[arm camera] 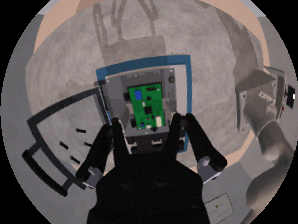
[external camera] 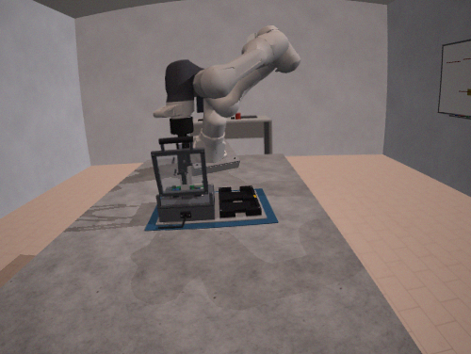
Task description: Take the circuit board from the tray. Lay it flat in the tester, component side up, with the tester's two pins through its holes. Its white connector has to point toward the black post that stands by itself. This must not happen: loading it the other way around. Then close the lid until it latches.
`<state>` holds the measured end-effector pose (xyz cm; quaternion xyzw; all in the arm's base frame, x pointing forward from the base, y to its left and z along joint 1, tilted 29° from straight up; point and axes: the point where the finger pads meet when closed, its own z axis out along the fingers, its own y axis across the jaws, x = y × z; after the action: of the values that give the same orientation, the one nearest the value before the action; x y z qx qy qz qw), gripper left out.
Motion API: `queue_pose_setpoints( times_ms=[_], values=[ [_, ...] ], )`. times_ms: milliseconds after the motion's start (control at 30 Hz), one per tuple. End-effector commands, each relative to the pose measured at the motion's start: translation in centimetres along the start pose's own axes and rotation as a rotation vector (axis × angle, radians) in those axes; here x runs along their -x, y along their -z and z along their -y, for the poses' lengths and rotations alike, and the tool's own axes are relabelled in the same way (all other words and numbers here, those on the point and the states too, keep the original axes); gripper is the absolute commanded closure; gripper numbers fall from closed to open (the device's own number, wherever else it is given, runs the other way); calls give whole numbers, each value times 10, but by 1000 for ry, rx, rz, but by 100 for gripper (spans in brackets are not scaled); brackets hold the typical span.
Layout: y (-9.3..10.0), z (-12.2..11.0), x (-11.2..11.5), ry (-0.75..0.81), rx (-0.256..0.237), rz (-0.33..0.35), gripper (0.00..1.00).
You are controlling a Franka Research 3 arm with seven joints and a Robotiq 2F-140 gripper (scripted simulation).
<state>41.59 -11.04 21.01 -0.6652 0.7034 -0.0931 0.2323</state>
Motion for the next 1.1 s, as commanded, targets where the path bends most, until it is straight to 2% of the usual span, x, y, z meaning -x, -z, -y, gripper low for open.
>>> queue_pose_setpoints(
  times_ms=[0,233,400,733,800,1067],
  values=[
    [6,0,1,-1,2,2,42],
    [18,0,1,-1,2,2,42],
    [36,0,1,-1,2,2,42],
    [94,1,1,-1,2,2,42],
    [94,1,1,-1,2,2,42],
    [149,1,1,-1,2,2,42]
  ],
)
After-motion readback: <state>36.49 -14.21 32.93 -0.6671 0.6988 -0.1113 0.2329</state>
